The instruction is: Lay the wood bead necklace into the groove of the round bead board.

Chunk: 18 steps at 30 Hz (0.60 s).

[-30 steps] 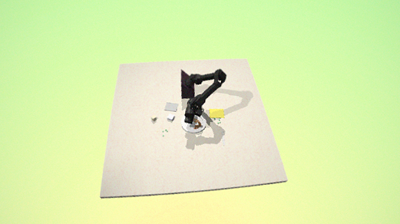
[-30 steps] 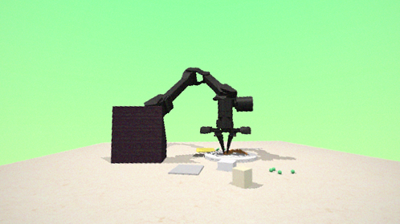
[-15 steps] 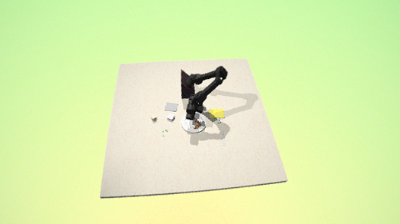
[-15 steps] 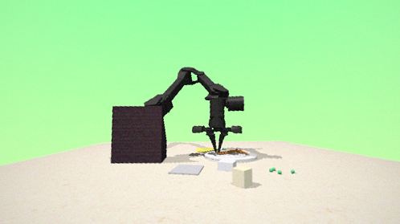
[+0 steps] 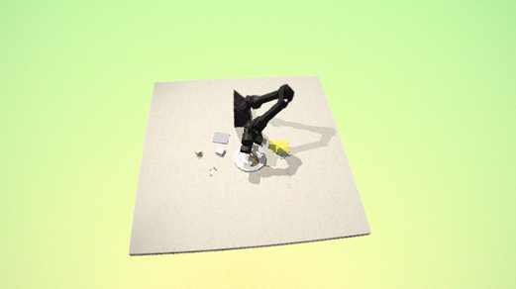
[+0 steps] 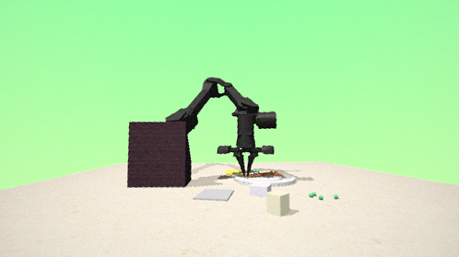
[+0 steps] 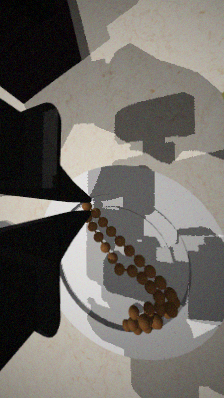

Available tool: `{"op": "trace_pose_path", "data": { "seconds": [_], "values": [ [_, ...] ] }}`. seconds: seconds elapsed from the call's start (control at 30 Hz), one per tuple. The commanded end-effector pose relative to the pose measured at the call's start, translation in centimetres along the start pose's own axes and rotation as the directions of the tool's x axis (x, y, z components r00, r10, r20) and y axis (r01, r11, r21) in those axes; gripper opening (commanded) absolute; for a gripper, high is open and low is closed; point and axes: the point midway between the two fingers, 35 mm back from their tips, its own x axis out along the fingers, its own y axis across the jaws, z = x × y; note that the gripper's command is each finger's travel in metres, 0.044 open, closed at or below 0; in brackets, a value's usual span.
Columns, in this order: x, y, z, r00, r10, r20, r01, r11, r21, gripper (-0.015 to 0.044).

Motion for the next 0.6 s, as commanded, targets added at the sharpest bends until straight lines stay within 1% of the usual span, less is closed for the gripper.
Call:
{"op": "trace_pose_path", "data": {
  "seconds": [0.0, 0.57],
  "values": [
    [0.40, 0.15, 0.04, 1.000, 0.004, 0.004, -0.004, 1.000, 0.004, 0.0000],
    [-0.14, 0.08, -0.02, 1.000, 0.002, 0.001, -0.002, 1.000, 0.006, 0.0440]
  ]
}}
